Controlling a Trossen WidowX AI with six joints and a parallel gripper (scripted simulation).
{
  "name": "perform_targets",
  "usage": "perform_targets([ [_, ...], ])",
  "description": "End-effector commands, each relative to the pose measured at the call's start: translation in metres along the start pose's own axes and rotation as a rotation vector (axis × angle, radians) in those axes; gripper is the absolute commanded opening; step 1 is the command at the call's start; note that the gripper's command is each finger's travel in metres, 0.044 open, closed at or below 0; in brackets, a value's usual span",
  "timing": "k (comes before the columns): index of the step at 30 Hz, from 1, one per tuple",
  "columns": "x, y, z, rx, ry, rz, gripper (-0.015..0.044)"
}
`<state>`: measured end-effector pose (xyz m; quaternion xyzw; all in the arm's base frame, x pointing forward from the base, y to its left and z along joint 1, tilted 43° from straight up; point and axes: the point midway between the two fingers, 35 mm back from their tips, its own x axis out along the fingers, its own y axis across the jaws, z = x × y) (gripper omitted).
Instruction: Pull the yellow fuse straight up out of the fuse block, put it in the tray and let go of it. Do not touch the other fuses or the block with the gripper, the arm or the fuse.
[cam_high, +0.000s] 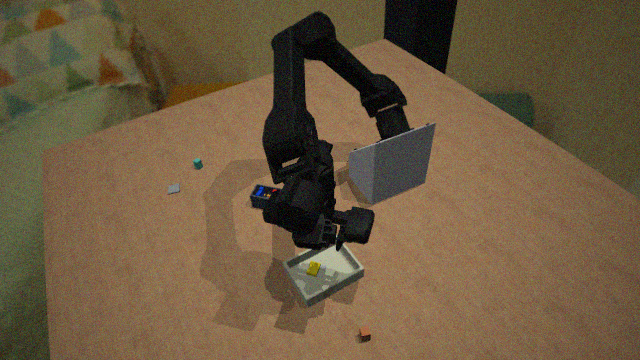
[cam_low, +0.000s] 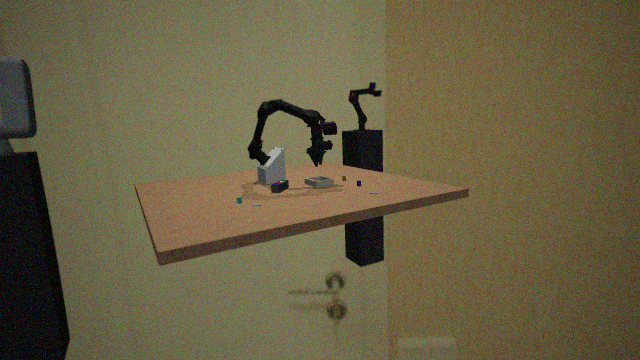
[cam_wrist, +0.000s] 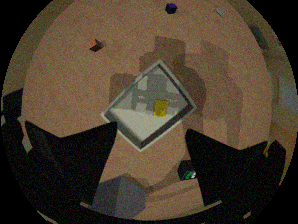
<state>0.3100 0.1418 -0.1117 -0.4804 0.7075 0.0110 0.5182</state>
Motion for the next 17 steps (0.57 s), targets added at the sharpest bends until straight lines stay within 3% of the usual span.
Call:
perform_targets([
  [1,0.0032,0.0004,-0.0016,0.004,0.015,0.009,0.0330],
  [17,0.0024,-0.0003,-0.0013,0.000,0.010,0.003,0.0330],
])
